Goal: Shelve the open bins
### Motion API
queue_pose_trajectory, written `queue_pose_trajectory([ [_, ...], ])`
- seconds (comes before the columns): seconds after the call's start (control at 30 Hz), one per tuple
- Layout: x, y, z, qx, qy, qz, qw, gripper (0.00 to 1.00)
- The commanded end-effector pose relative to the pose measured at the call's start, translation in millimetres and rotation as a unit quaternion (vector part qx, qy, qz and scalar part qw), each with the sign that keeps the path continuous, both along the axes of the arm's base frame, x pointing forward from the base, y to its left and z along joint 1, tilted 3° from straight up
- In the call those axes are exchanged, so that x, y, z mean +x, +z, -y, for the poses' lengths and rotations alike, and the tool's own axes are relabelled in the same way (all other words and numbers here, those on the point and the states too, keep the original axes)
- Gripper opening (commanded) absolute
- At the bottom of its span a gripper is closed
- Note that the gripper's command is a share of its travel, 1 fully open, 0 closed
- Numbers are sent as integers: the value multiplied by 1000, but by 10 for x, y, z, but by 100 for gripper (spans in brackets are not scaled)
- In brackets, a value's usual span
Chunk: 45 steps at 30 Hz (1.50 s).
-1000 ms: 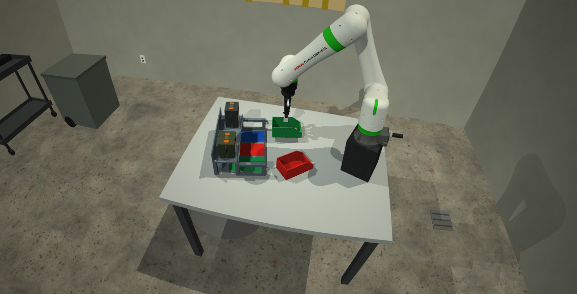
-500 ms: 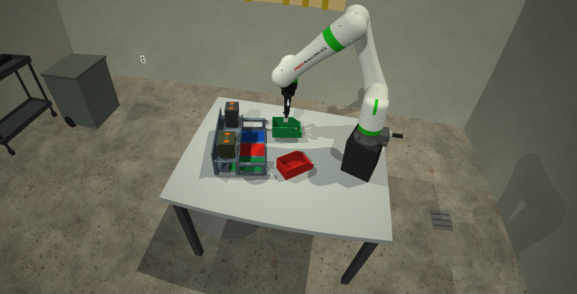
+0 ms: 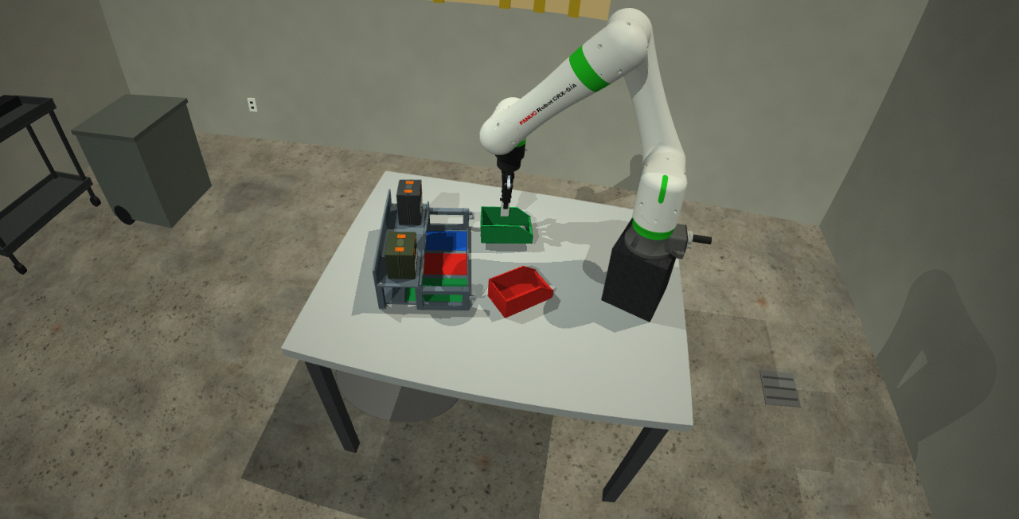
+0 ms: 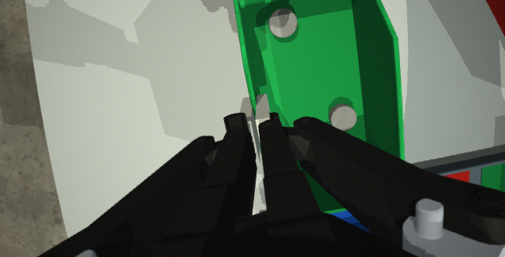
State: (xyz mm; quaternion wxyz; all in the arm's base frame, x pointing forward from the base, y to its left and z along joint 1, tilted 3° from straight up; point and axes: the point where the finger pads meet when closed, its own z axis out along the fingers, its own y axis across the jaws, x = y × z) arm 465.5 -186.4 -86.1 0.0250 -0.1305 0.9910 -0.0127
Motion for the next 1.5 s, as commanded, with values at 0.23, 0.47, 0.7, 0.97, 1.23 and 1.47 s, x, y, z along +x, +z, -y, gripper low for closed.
queue_pose_trajectory([
  [0.23,3,-19,1,0,0,0,1000,0],
  [0.47,4,-32,2,0,0,0,1000,0],
  [0.7,5,-54,2,0,0,0,1000,0],
  [0.97,6,-74,2,0,0,0,1000,0],
  [1.23,7,-103,3,0,0,0,1000,0],
  [1.47,8,-121,3,0,0,0,1000,0],
])
